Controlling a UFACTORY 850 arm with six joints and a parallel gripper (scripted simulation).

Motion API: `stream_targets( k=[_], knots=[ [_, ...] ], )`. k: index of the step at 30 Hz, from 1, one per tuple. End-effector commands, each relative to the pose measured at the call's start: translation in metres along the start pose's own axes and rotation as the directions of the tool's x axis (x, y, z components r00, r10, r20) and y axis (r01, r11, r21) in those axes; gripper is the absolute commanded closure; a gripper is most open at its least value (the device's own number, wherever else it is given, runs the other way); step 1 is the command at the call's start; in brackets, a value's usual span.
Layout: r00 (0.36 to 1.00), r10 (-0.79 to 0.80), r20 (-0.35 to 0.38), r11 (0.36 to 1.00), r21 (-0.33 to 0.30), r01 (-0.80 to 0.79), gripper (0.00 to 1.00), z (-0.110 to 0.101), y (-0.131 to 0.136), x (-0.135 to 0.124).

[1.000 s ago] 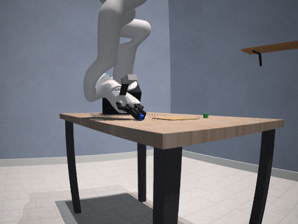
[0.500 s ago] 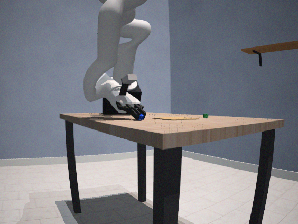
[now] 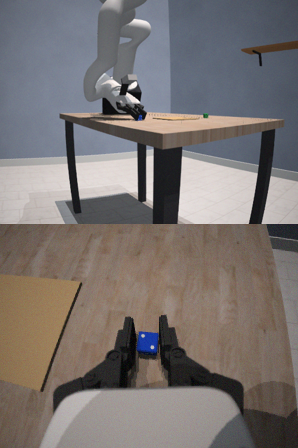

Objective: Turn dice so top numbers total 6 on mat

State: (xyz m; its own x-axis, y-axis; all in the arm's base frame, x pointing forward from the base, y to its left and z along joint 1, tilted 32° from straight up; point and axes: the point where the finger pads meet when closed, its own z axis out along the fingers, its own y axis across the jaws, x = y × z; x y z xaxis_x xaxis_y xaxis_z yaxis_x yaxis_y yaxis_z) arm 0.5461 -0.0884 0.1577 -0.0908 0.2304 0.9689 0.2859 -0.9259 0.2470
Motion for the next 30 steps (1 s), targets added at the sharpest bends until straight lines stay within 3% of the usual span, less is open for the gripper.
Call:
stream_targets(
  k=[1, 3, 30],
  knots=[
    [1.0, 0.0, -0.001, 1.0, 0.0, 0.0, 0.68, -0.0001, 0.0002, 0.0003],
    [1.0, 0.0, -0.001, 1.0, 0.0, 0.0, 0.64, -0.0001, 0.0002, 0.0003],
    [1.0, 0.0, -0.001, 1.0, 0.0, 0.0, 0.64, -0.0001, 0.0002, 0.0003]
  ],
)
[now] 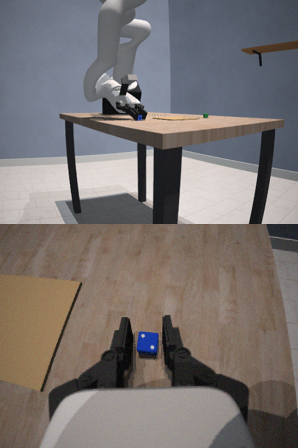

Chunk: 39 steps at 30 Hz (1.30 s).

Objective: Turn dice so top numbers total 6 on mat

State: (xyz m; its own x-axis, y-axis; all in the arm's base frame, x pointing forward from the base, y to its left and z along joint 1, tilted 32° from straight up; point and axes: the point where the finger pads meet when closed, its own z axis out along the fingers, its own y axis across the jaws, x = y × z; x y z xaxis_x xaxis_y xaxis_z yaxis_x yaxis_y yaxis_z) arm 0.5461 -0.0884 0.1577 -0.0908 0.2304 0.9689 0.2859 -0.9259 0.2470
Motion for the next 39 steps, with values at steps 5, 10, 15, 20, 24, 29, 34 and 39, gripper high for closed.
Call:
stream_targets(
  k=[5, 10, 15, 20, 24, 29, 34, 39],
  knots=[
    [1.0, 0.0, -0.001, 1.0, 0.0, 0.0, 0.64, 0.0, 0.0, 0.0],
    [1.0, 0.0, -0.001, 1.0, 0.0, 0.0, 0.64, 0.0, 0.0, 0.0],
    [1.0, 0.0, -0.001, 1.0, 0.0, 0.0, 0.64, 0.0, 0.0, 0.0],
    [1.0, 0.0, -0.001, 1.0, 0.0, 0.0, 0.64, -0.001, 0.0, 0.0],
    [1.0, 0.0, -0.001, 1.0, 0.0, 0.0, 0.64, -0.008, 0.0, 0.0],
    [1.0, 0.0, -0.001, 1.0, 0.0, 0.0, 0.64, -0.026, 0.0, 0.0],
    [1.0, 0.0, -0.001, 1.0, 0.0, 0.0, 0.64, -0.037, 0.0, 0.0],
    [1.0, 0.0, -0.001, 1.0, 0.0, 0.0, 0.64, -0.048, 0.0, 0.0]
  ],
)
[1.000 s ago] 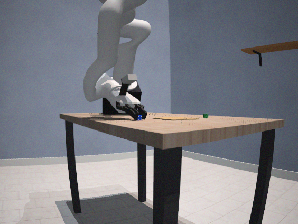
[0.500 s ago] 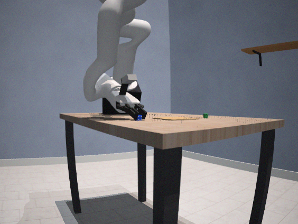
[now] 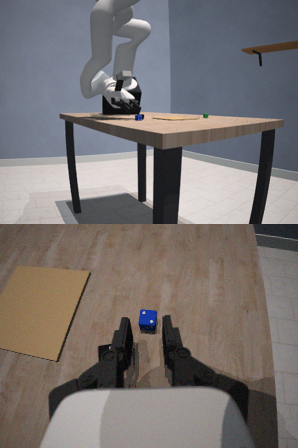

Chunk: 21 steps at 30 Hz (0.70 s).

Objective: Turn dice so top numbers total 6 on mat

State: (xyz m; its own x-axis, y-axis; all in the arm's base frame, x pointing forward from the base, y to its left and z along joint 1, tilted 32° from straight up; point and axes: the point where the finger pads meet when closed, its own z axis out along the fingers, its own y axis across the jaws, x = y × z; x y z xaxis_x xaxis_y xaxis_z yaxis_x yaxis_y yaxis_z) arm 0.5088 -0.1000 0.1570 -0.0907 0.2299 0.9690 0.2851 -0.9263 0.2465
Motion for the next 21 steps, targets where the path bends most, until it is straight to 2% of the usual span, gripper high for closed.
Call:
stream_targets(
  k=[1, 11, 14, 18, 21],
  knots=[
    [1.0, -0.001, -0.001, 1.0, 0.001, 0.001, 0.64, -0.01, 0.0, 0.0],
    [1.0, -0.002, 0.025, 1.0, 0.002, 0.002, 0.64, -0.01, 0.0, 0.003],
    [0.996, -0.002, 0.09, 1.0, 0.003, 0.002, 0.64, -0.009, 0.0, 0.01],
    [0.972, -0.003, 0.234, 1.0, 0.003, 0.002, 0.64, -0.009, 0.0, 0.024],
    [0.954, -0.003, 0.299, 1.0, 0.003, 0.002, 0.64, -0.008, 0.0, 0.031]
  ],
)
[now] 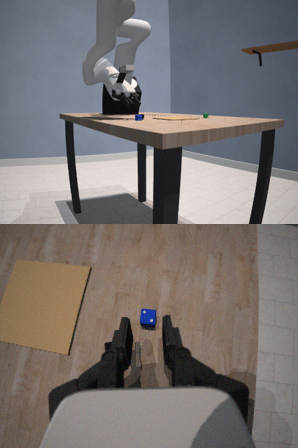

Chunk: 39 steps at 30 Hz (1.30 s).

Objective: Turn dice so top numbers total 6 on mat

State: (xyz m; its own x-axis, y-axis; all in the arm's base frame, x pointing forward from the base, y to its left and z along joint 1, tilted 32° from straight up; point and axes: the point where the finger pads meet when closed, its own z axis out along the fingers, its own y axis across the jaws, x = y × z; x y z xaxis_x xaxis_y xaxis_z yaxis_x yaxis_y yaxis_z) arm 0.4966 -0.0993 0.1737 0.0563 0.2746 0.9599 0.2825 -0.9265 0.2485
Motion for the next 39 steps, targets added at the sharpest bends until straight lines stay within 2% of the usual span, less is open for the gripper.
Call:
stream_targets(
  k=[1, 4, 7, 9, 21, 24, 27, 30, 34, 39],
  knots=[
    [0.986, -0.002, 0.168, 1.0, 0.006, 0.001, 0.64, 0.001, 0.0, 0.016],
    [0.97, -0.001, 0.241, 1.0, 0.005, 0.0, 0.64, 0.0, 0.0, 0.024],
    [0.966, -0.001, 0.258, 1.0, 0.004, 0.0, 0.64, -0.001, 0.0, 0.025],
    [0.941, -0.002, 0.34, 1.0, 0.006, 0.0, 0.64, -0.001, 0.0, 0.034],
    [0.823, -0.002, 0.568, 1.0, 0.005, -0.001, 0.64, -0.003, 0.0, 0.06],
    [0.814, -0.002, 0.581, 1.0, 0.005, -0.001, 0.64, -0.003, 0.0, 0.061],
    [0.749, -0.002, 0.663, 1.0, 0.005, -0.001, 0.64, -0.004, 0.0, 0.072],
    [0.72, -0.002, 0.694, 1.0, 0.004, -0.001, 0.64, -0.005, 0.0, 0.077],
    [0.648, -0.001, 0.762, 1.0, -0.001, 0.003, 0.64, -0.007, 0.0, 0.087],
    [0.617, 0.0, 0.787, 1.0, -0.005, 0.007, 0.64, -0.008, 0.0, 0.092]
  ],
)
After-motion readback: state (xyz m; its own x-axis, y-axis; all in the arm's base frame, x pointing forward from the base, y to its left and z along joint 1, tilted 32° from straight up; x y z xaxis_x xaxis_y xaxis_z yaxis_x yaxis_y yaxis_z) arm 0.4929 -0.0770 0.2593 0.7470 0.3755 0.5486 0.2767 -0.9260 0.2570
